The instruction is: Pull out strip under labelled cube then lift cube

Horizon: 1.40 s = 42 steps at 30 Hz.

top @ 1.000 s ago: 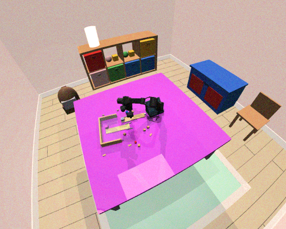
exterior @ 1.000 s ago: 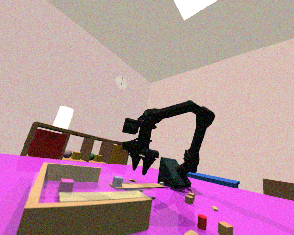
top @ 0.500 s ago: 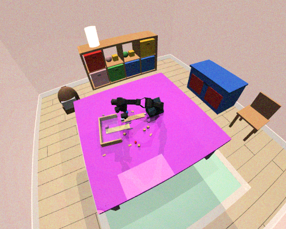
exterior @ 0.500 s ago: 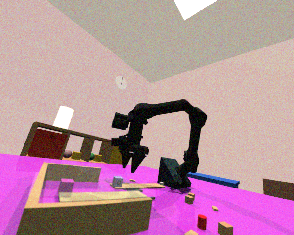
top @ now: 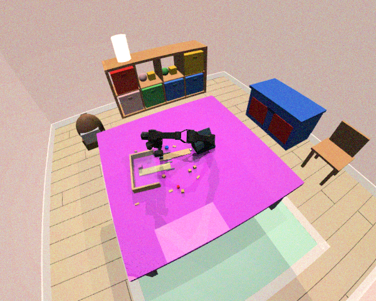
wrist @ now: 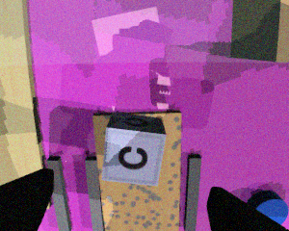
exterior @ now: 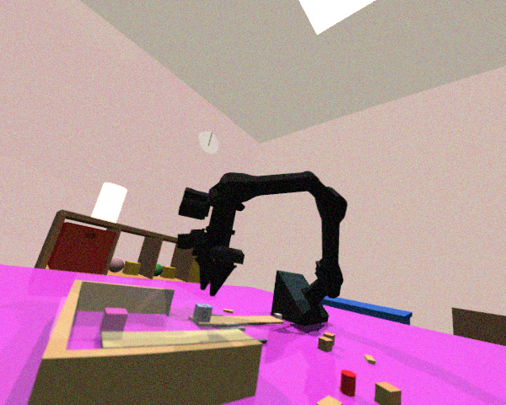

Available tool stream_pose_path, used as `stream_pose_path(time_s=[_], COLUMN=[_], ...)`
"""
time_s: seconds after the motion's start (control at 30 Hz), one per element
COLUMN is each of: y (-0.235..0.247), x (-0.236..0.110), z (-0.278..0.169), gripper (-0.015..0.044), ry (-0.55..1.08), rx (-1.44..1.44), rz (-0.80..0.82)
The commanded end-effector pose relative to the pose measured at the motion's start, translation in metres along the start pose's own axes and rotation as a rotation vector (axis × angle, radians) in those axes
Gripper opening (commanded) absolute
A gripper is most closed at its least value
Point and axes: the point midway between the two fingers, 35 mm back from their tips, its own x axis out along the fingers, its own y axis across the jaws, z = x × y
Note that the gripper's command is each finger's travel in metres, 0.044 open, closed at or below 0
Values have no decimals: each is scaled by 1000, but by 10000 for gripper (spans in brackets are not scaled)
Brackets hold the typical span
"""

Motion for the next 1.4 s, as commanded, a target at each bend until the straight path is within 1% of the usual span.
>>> stream_pose_path(time_s=[0.0,0.87,1.0,1.13,1.37], y=[1,1,1,1,1], x=[6,49,51,48,48], z=[2,1,1,1,1], gripper=[250,250,250,145,98], ry=[0,0,0,1,1], rx=[2,1,1,-2,-2], rz=[3,5,5,1,1])
